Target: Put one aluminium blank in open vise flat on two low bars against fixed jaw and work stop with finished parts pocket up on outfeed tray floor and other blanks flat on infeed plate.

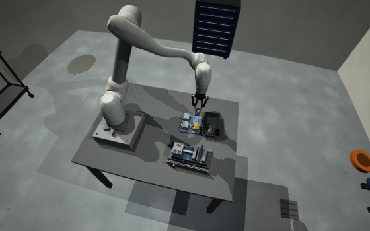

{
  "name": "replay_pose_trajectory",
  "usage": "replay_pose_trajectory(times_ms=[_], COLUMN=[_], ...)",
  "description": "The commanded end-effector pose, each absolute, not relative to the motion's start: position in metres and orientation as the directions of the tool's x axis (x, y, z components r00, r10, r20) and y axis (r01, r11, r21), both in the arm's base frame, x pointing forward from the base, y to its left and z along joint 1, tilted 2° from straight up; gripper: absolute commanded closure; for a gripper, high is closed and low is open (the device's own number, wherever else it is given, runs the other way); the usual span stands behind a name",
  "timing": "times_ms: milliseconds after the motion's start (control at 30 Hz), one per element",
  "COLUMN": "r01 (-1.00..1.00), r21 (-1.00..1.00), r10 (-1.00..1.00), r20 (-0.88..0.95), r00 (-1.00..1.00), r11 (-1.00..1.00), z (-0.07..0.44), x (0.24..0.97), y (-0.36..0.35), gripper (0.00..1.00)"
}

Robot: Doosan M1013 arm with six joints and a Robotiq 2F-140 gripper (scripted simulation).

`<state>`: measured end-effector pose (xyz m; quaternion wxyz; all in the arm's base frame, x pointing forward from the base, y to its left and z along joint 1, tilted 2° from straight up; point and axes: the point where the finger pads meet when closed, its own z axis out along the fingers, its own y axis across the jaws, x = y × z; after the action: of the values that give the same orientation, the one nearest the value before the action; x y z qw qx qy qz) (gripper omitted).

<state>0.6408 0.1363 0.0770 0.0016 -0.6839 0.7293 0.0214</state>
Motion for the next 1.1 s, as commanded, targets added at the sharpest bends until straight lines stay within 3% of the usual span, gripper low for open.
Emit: replay_pose_trajectory(times_ms=[0,533,867,1067], r01=[-0.998,-0.998,-0.998,-0.998], r21=[0.017,0.017,0.017,0.017], r10=[-0.997,-0.997,-0.997,-0.997], r20=[-0.033,-0.033,-0.033,-0.033], r00=[-0.069,-0.069,-0.069,-0.069], r11=[0.068,0.068,0.068,0.068], z=[0.092,0.105,0.104,0.103], x=[0.644,0.649,0.749,0.766], y=[0.135,0.134,0.134,0.133], gripper=[1.00,1.00,1.00,1.00])
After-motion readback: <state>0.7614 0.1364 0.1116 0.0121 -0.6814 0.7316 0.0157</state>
